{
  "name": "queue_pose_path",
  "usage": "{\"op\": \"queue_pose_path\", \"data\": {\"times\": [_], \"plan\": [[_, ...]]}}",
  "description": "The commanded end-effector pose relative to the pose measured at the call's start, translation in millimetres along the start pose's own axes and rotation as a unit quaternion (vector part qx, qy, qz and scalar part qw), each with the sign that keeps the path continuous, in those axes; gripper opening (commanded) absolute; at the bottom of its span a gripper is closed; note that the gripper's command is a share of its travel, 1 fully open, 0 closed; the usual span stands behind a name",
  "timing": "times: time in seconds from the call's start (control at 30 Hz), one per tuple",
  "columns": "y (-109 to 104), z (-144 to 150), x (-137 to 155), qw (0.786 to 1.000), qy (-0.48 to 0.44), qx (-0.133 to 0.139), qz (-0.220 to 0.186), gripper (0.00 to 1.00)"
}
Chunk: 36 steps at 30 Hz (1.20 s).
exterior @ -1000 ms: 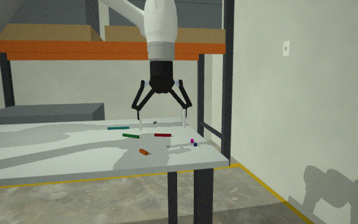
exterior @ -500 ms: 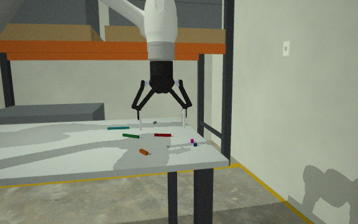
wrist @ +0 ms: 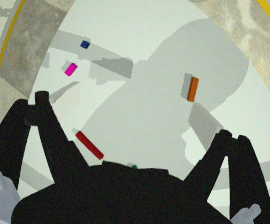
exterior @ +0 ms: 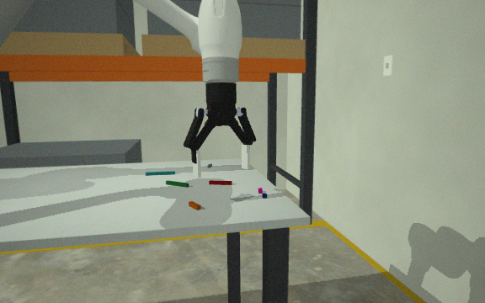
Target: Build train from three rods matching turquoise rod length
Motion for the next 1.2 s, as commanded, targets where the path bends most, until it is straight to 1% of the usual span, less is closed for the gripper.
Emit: {"op": "queue_pose_path", "data": {"times": [0.0, 0.1, 0.2, 0.27, 0.3, 0.4, 0.53, 0.63, 0.77, 0.83, 0.87, 0.9, 0.97, 1.17], "plan": [[0, -4, 4, 0.996, -0.084, -0.001, -0.004, 1.0], [0, -7, 8, 0.989, -0.149, -0.002, -0.004, 1.0], [0, -10, 12, 0.977, -0.214, -0.002, -0.004, 1.0], [0, -10, 12, 0.977, -0.214, -0.002, -0.004, 1.0], [0, -13, 15, 0.964, -0.265, -0.002, -0.003, 1.0], [0, -15, 18, 0.949, -0.315, -0.002, -0.003, 1.0], [0, -19, 23, 0.917, -0.398, -0.003, -0.003, 1.0], [-1, -22, 27, 0.889, -0.458, -0.003, -0.003, 1.0], [-1, -26, 33, 0.845, -0.534, -0.003, -0.003, 1.0], [-1, -26, 33, 0.845, -0.534, -0.003, -0.003, 1.0], [-1, -29, 36, 0.818, -0.575, -0.003, -0.003, 1.0], [-1, -30, 37, 0.803, -0.595, -0.003, -0.002, 1.0], [-1, -31, 39, 0.785, -0.62, -0.003, -0.002, 1.0], [-1, -37, 47, 0.696, -0.718, -0.004, -0.002, 1.0]]}}
Point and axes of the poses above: the point where the finger pads meet when closed, its own y axis out along the fingers, its own z axis across the jaws, x = y × z, the point moved 10 cm from there along -y, back along the fingers, and after that the axes turned 13 degrees about y, right-handed, at the moved point
